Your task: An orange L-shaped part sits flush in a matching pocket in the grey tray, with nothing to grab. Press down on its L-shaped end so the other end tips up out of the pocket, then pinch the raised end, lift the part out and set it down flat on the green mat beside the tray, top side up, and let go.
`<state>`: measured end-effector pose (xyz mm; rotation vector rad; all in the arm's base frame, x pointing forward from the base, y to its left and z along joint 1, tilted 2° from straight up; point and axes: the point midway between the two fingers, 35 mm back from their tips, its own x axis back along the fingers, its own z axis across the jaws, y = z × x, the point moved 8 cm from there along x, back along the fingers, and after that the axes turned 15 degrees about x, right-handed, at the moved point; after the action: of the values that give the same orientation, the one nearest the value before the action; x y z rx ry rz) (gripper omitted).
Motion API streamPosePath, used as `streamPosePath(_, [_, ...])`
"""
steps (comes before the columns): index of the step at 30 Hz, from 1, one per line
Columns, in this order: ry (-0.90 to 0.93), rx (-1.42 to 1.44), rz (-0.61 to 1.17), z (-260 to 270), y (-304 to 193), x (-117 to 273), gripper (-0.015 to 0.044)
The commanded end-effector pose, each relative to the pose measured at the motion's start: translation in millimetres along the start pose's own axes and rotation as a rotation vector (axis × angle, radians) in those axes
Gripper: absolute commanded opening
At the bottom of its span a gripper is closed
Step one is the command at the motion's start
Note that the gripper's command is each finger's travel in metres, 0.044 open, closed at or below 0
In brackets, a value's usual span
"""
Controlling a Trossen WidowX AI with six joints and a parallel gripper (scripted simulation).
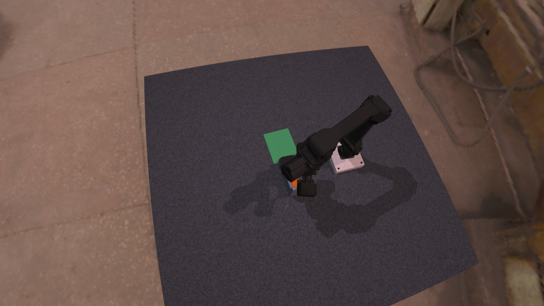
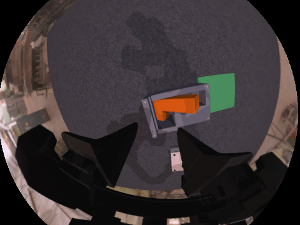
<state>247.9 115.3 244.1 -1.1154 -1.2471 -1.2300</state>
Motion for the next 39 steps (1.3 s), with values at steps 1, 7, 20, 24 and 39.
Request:
streamPosePath(1, [-0.003, -0.37, 0.003, -19, 4, 1, 0.028])
streamPosePath(7, [-0.013, -1.052, 0.004, -52, 10, 2, 0.028])
streamPosePath(20, [-0.015, -1.215, 0.004, -60, 11, -7, 0.028])
streamPosePath(24, [-0.015, -1.215, 0.004, -60, 11, -25, 0.028])
streamPosePath(39, [-0.015, -1.215, 0.004, -60, 11, -45, 0.028])
